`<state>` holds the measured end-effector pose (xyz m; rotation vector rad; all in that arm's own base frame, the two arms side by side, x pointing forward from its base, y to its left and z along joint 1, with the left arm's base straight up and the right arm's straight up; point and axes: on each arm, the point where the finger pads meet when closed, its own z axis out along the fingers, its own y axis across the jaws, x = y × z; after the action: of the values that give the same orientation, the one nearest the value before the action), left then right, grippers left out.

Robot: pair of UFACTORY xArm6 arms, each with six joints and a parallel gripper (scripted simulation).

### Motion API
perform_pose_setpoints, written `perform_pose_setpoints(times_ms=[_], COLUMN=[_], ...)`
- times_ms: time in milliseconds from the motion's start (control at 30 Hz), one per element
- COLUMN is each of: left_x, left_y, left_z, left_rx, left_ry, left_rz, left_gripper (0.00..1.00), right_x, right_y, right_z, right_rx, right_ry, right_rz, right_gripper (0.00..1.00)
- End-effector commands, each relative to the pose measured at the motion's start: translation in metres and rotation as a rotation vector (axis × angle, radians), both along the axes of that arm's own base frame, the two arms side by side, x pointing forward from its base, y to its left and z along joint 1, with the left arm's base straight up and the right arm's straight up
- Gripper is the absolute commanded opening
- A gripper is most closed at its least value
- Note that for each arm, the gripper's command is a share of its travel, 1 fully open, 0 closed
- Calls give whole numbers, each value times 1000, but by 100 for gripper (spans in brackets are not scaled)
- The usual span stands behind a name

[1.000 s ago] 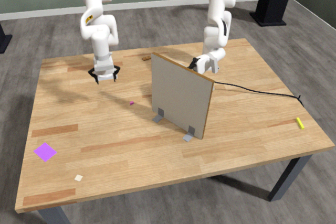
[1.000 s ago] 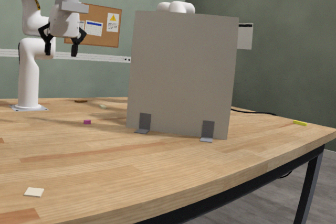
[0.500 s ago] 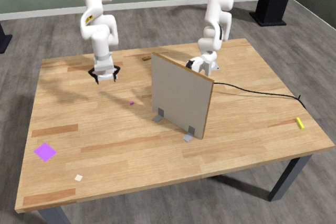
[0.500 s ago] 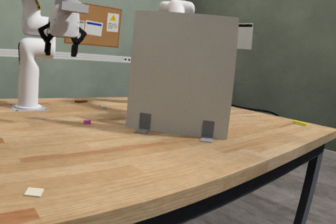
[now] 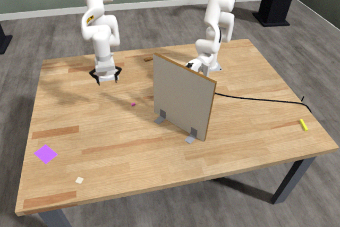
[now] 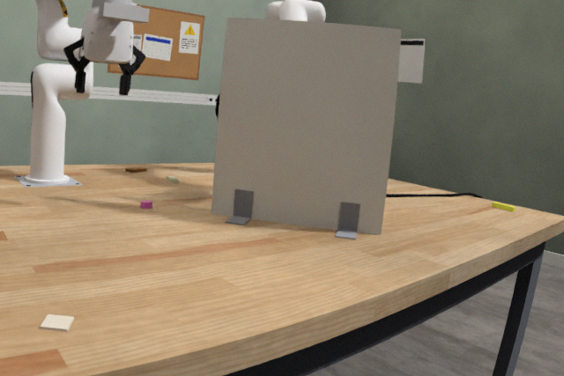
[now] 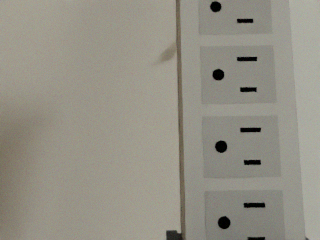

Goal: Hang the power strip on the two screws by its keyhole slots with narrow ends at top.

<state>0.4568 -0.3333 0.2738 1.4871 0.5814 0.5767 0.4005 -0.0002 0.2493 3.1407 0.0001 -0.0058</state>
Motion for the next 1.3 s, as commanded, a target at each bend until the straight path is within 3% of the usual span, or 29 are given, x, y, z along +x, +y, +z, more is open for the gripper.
perform_pose_setpoints(times_ms=[0, 333, 433, 633, 733, 1200, 1267], left_x=[8, 11, 4, -22, -25, -87, -87], left_y=[-8, -11, -22, -54, -57, -110, -110], left_z=[2, 2, 12, 38, 39, 81, 81], left_rx=[1, 4, 1, 1, 2, -2, -2], left_ry=[-6, -4, -18, -44, -45, -41, -41], left_rz=[72, 111, 113, 134, 138, 135, 135], left_gripper=[0, 0, 0, 0, 0, 0, 0], right_x=[1, 1, 1, 1, 1, 1, 1], right_y=[0, 0, 0, 0, 0, 0, 0], right_z=[1, 1, 1, 1, 1, 1, 1], right_rx=[0, 0, 0, 0, 0, 0, 0], right_ry=[-5, -5, -5, -5, -5, -5, -5], right_rz=[0, 0, 0, 0, 0, 0, 0], right_gripper=[100, 100, 100, 100, 100, 100, 100])
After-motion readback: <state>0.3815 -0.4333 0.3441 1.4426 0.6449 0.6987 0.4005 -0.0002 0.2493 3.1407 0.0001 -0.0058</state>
